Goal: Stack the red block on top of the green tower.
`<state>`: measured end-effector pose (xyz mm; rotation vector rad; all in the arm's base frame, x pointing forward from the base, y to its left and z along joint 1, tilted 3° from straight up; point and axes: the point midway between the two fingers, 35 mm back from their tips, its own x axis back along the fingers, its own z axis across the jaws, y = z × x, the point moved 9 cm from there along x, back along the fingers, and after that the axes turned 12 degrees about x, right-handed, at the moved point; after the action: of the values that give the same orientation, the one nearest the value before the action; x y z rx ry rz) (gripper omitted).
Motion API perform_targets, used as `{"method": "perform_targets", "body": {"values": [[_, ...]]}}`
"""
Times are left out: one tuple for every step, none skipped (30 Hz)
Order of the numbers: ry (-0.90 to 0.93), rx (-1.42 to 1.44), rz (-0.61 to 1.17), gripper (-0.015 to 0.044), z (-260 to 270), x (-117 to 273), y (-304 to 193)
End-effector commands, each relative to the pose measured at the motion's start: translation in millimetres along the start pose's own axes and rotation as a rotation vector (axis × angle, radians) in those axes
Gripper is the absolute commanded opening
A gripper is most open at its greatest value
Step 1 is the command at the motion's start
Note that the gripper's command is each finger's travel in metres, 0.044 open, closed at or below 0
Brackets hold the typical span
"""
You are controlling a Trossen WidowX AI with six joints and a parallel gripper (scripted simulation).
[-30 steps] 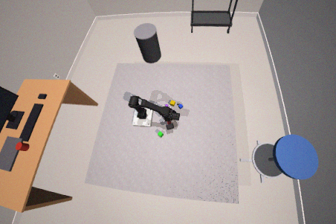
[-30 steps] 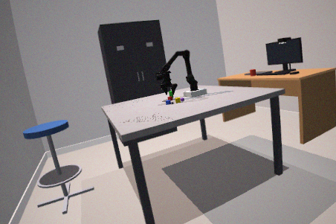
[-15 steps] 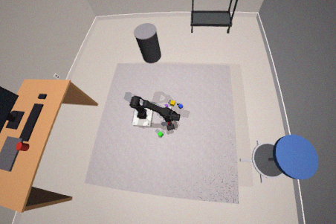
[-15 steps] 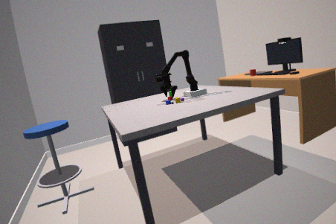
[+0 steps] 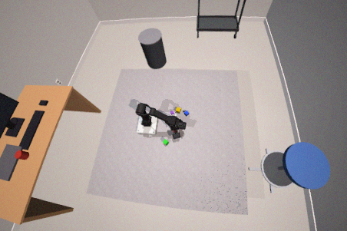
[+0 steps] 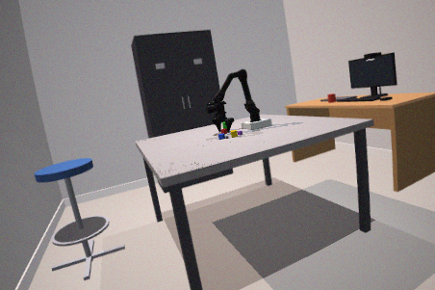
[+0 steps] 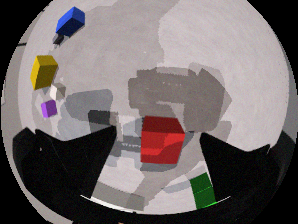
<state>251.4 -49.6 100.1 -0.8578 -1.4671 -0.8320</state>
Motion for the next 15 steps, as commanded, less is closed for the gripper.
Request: {"method": "perform_targets", "body": {"values": [[0.000, 0.005, 0.006, 0.0440, 0.4, -2.9, -0.9], [0.000, 0.005, 0.006, 0.0440, 0.4, -2.9, -0.9], [0.000, 0.005, 0.006, 0.0440, 0.4, -2.9, -0.9], [0.000, 0.005, 0.006, 0.0440, 0.4, -2.9, -0.9], [0.000, 0.005, 0.006, 0.0440, 0.4, -2.9, -0.9], [0.000, 0.005, 0.006, 0.0440, 0.4, -2.9, -0.9], [0.000, 0.005, 0.006, 0.0440, 0.4, -2.9, -0.9], [0.000, 0.005, 0.006, 0.0440, 0.4, -2.9, -0.9], [0.000, 0.005, 0.006, 0.0440, 0.4, -2.9, -0.9], [0.000, 0.005, 0.006, 0.0440, 0.4, -2.9, -0.9], [0.000, 0.005, 0.006, 0.0440, 0.4, -2.9, -0.9], [0.000, 0.005, 0.006, 0.0440, 0.4, -2.5, -0.9], [0.000, 0.005, 0.006, 0.0414, 0.4, -2.5, -0.9], [0.000, 0.005, 0.006, 0.0387, 0.4, -2.5, -0.9], [0.000, 0.005, 0.006, 0.0361, 0.4, -2.5, -0.9]]}}
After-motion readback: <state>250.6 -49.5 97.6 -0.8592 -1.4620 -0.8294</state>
